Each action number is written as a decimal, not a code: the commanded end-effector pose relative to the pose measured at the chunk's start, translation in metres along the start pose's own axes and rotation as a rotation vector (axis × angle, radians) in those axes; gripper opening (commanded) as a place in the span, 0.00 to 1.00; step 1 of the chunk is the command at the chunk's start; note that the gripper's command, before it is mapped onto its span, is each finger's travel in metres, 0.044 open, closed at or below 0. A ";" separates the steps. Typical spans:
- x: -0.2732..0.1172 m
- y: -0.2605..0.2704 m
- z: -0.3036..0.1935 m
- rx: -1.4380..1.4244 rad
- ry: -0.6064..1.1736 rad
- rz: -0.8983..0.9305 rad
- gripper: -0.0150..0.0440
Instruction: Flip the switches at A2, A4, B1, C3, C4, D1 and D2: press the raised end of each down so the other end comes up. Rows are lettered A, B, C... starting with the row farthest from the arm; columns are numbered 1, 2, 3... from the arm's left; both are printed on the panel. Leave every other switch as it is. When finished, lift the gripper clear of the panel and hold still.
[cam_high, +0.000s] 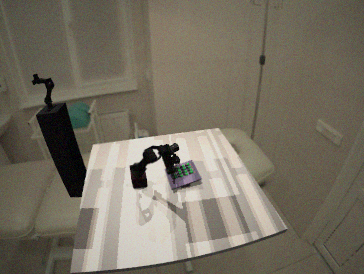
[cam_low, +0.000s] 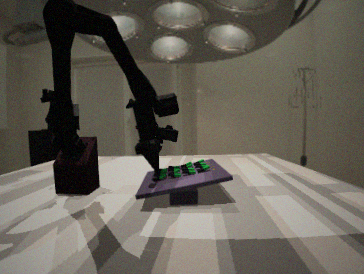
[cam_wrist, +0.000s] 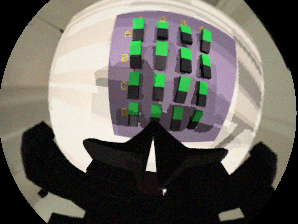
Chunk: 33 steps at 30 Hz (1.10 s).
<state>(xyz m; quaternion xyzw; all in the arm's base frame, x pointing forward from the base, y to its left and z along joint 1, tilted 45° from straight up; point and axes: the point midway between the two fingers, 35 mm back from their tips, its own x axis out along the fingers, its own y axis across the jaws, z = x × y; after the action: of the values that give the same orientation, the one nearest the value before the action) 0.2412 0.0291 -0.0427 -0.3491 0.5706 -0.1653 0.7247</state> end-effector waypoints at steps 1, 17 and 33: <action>0.001 0.000 0.000 -0.003 -0.003 -0.003 0.25; -0.016 0.002 0.003 -0.001 0.006 0.005 0.25; -0.068 -0.015 0.071 -0.001 0.022 -0.001 0.25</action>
<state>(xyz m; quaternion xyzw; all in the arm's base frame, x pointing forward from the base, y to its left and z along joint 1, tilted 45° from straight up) 0.2672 0.0813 0.0137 -0.3470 0.5805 -0.1678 0.7173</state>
